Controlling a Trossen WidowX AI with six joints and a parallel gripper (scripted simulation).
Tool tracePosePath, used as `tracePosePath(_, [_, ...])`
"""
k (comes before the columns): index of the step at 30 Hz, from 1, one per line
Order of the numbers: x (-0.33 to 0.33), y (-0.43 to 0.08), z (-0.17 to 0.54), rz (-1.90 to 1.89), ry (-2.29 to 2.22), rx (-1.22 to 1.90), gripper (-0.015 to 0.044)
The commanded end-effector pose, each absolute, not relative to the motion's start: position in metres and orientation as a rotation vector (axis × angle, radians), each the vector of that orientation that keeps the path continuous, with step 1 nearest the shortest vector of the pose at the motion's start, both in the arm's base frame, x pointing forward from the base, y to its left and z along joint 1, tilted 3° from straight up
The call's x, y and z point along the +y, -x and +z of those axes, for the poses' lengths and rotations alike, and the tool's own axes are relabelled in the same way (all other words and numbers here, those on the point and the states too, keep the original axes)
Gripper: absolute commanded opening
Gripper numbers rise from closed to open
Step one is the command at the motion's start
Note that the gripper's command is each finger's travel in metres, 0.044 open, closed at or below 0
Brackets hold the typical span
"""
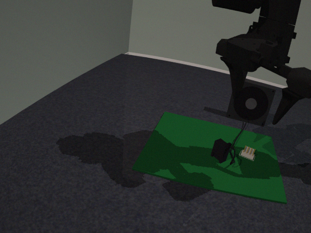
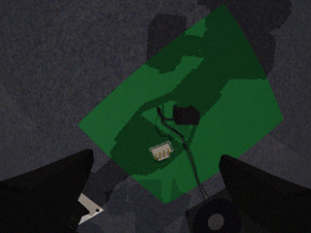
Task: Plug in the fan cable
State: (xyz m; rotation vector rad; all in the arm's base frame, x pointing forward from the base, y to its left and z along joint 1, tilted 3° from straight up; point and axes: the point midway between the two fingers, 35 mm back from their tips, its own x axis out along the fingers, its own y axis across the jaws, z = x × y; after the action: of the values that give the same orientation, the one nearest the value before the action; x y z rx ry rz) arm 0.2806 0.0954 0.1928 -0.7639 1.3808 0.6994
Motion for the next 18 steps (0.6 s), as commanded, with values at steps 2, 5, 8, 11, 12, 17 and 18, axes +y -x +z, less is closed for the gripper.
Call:
tracePosePath(2, [0.078, -0.304, 0.207, 1.294, 1.373, 1.059, 0.044])
tracePosePath(5, [0.075, -0.308, 0.209, 1.401, 1.488, 0.972, 0.044])
tracePosePath(8, [0.071, -0.311, 0.212, 1.504, 1.601, 0.877, 0.044])
tracePosePath(11, [0.068, -0.315, 0.214, 1.603, 1.71, 0.774, 0.044])
tracePosePath(12, [0.067, -0.316, 0.215, 1.636, 1.746, 0.738, 0.044])
tracePosePath(17, [0.062, -0.321, 0.218, 1.796, 1.925, 0.539, 0.044])
tracePosePath(18, [0.062, -0.321, 0.218, 1.807, 1.937, 0.525, 0.044])
